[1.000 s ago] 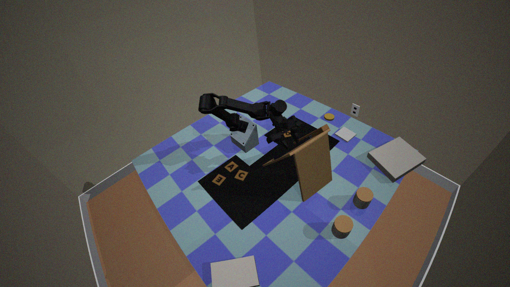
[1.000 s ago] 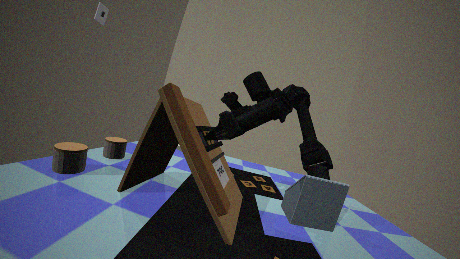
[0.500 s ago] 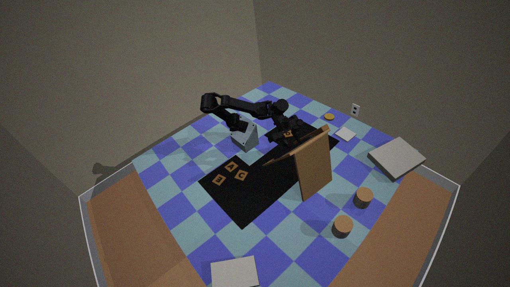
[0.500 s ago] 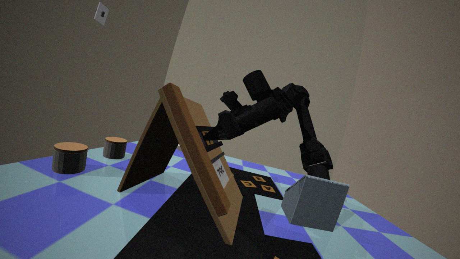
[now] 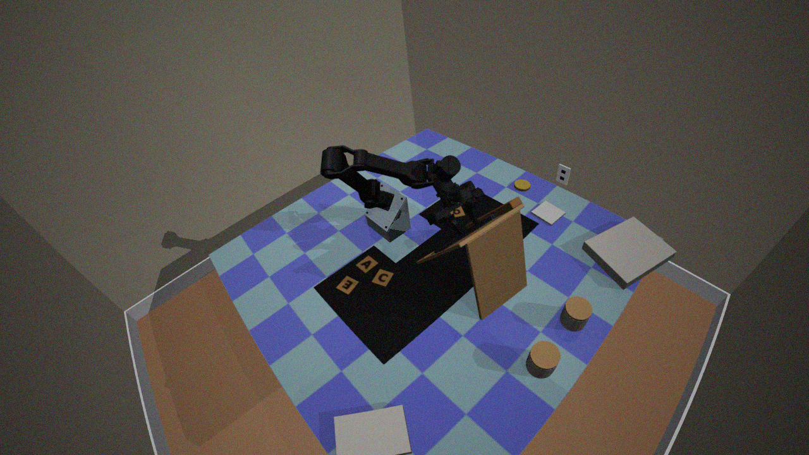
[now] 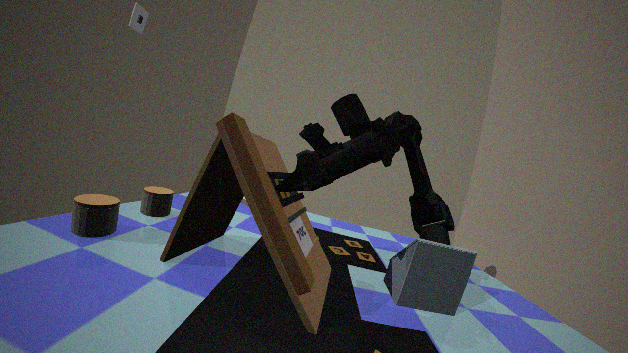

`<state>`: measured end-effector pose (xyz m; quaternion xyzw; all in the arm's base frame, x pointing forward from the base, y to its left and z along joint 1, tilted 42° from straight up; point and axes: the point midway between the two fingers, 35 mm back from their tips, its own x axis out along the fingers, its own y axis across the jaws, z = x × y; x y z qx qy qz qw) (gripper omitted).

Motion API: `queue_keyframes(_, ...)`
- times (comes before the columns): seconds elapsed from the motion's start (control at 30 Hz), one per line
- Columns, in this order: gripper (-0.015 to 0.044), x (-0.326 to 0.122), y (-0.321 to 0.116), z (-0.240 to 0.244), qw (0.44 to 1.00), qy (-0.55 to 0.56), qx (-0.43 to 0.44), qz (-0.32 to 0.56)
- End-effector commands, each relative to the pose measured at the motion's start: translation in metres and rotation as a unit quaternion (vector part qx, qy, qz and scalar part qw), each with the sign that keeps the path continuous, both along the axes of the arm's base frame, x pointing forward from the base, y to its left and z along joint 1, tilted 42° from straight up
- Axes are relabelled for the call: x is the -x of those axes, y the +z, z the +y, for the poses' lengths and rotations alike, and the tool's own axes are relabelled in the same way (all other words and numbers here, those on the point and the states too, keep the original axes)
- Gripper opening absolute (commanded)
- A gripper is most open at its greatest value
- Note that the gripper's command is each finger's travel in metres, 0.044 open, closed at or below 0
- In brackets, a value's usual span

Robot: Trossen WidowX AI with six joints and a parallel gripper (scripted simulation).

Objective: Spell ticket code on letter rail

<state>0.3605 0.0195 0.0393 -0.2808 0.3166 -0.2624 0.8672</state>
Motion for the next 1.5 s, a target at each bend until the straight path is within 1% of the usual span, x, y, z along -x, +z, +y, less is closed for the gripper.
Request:
queue_keyframes(0.0,0.0,-0.001,-0.003,0.002,1.0,-0.001,0.001,0.0)
queue_keyframes(1.47,0.0,-0.009,-0.019,0.02,1.0,-0.001,0.0,0.0)
